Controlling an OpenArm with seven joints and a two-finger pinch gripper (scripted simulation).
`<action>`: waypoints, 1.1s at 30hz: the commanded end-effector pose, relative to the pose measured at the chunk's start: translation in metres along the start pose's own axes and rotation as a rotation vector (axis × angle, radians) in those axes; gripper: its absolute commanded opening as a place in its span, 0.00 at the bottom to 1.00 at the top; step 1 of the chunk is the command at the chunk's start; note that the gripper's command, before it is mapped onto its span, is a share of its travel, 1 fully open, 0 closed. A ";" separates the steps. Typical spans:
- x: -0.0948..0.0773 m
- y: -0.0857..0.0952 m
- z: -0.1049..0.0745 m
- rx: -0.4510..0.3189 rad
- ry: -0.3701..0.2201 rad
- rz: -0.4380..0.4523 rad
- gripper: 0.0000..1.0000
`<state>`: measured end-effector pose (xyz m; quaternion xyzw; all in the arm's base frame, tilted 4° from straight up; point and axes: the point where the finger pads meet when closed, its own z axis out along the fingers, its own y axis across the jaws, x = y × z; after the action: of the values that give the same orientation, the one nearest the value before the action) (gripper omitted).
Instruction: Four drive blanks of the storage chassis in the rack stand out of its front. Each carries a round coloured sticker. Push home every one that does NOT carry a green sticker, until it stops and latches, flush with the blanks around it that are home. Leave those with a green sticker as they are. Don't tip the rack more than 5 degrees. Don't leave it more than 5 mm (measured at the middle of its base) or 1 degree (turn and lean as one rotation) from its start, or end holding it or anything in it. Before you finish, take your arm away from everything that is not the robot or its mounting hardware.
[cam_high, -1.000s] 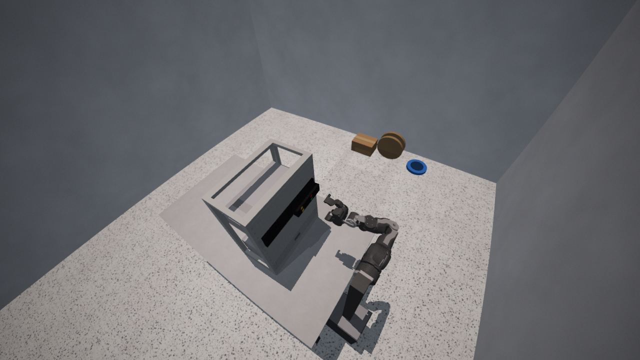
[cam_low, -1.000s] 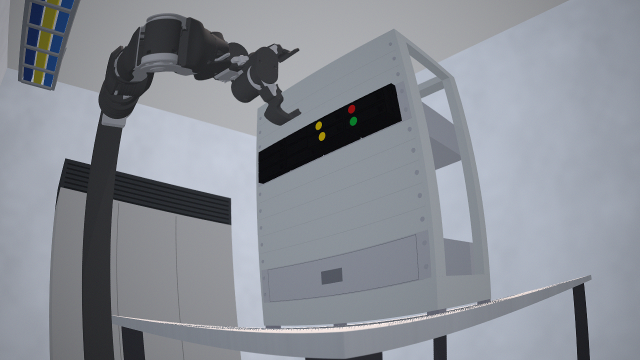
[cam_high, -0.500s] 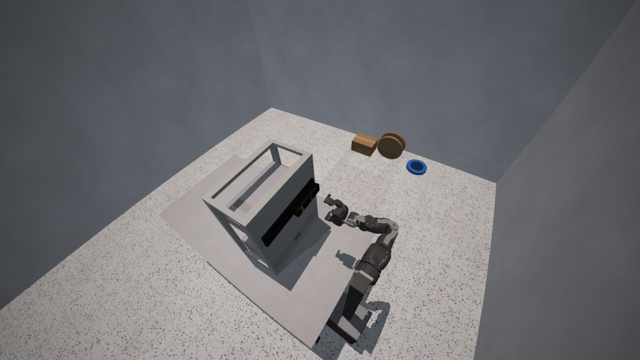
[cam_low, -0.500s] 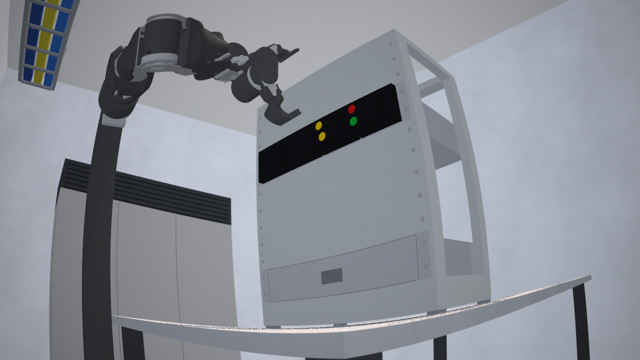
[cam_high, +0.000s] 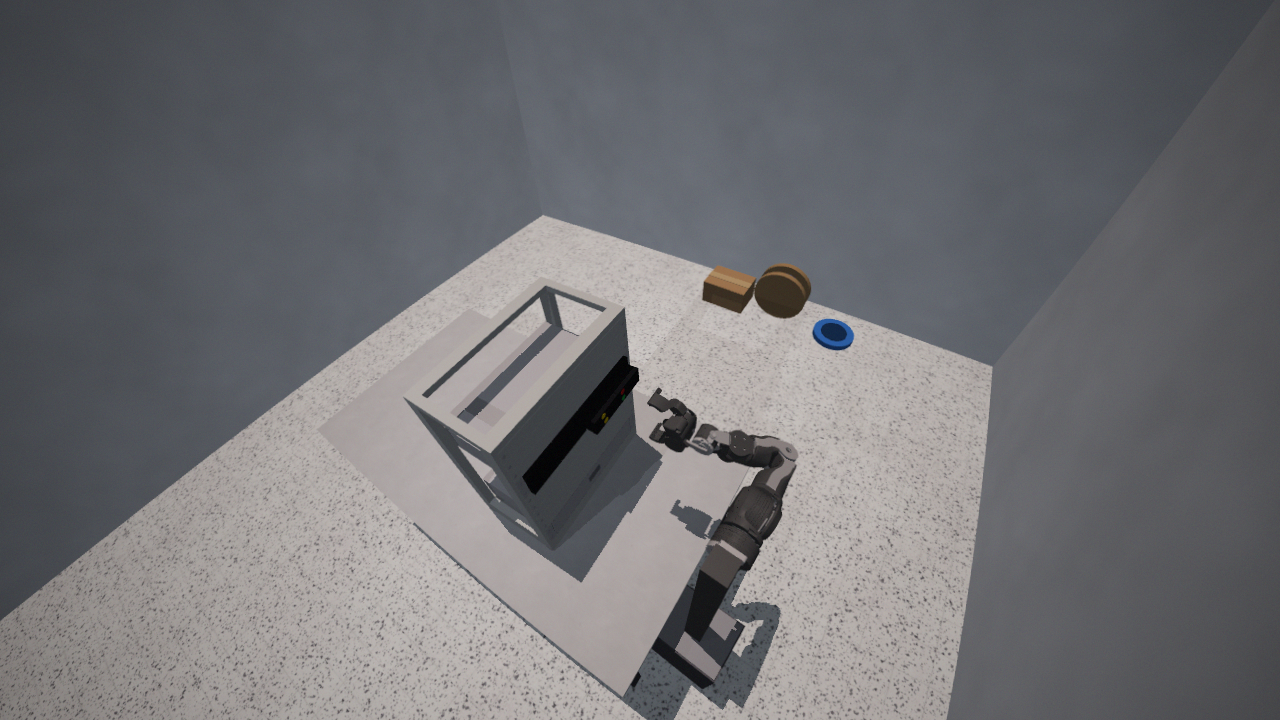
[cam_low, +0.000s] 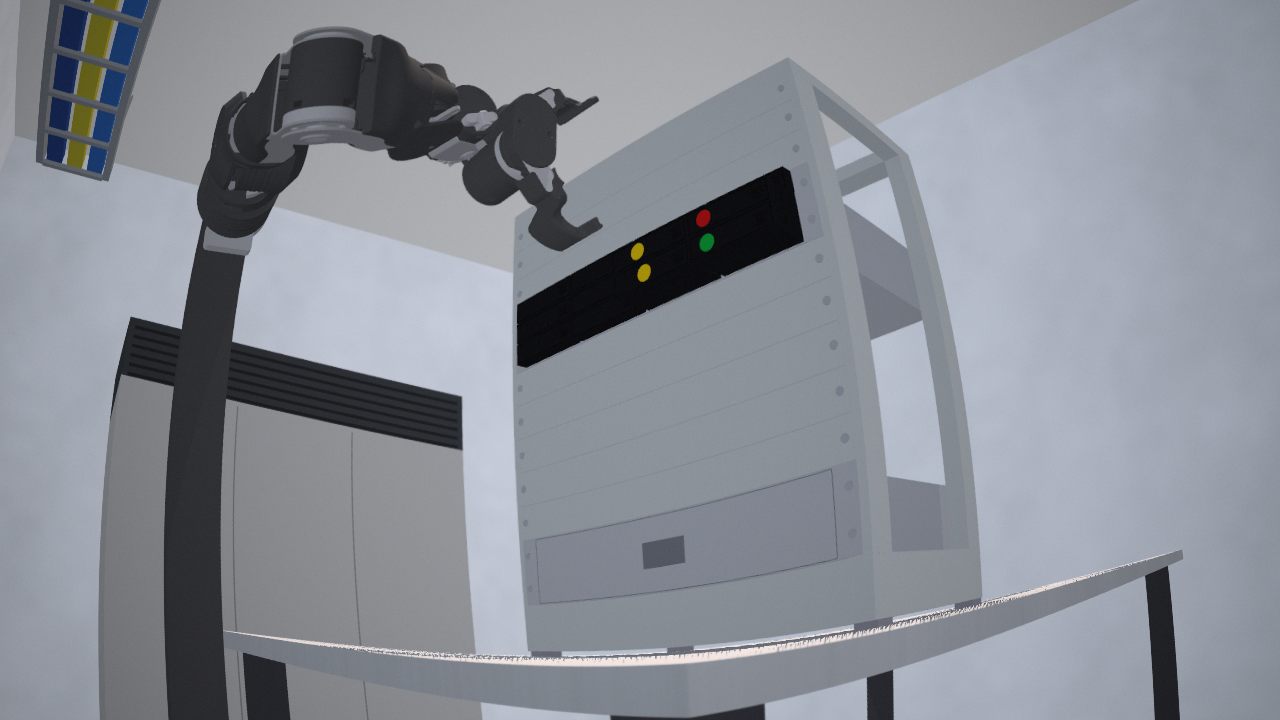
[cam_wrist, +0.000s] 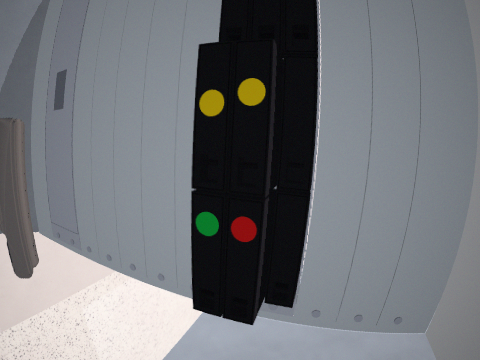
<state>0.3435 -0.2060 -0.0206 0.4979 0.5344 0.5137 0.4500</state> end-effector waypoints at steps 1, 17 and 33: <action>-0.001 0.000 0.000 0.003 -0.003 -0.002 1.00; -0.001 0.000 0.000 0.003 -0.003 -0.002 1.00; -0.001 0.000 0.000 0.003 -0.003 -0.002 0.00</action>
<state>0.3435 -0.2060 -0.0206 0.4980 0.5344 0.5137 0.4500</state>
